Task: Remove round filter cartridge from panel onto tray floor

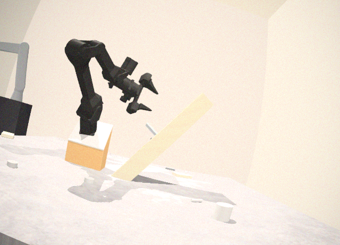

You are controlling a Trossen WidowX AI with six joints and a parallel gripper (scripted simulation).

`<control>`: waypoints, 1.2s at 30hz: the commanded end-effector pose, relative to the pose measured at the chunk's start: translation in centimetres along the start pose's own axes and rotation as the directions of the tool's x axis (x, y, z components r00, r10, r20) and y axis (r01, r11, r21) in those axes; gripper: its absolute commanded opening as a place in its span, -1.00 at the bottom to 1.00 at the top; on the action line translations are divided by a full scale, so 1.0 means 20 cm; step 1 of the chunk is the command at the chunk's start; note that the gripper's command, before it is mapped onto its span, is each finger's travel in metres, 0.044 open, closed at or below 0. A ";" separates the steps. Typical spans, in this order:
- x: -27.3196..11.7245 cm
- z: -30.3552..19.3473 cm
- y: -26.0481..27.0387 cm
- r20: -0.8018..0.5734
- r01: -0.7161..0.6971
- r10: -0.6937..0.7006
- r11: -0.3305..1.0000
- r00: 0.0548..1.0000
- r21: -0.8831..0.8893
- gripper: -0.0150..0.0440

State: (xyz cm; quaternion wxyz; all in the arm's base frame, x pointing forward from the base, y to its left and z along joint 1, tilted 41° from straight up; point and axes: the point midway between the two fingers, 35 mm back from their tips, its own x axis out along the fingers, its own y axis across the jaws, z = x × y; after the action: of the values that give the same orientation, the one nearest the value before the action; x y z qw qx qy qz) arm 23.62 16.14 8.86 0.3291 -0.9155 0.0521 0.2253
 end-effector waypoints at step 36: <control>0.08 -0.58 0.08 -0.316 -0.255 0.455 0.821 0.833 0.511 -0.11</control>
State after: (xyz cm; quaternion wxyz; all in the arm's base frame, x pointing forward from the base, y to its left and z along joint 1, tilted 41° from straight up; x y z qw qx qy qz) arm 28.64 7.93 15.64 0.4664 -0.8131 0.3436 0.0575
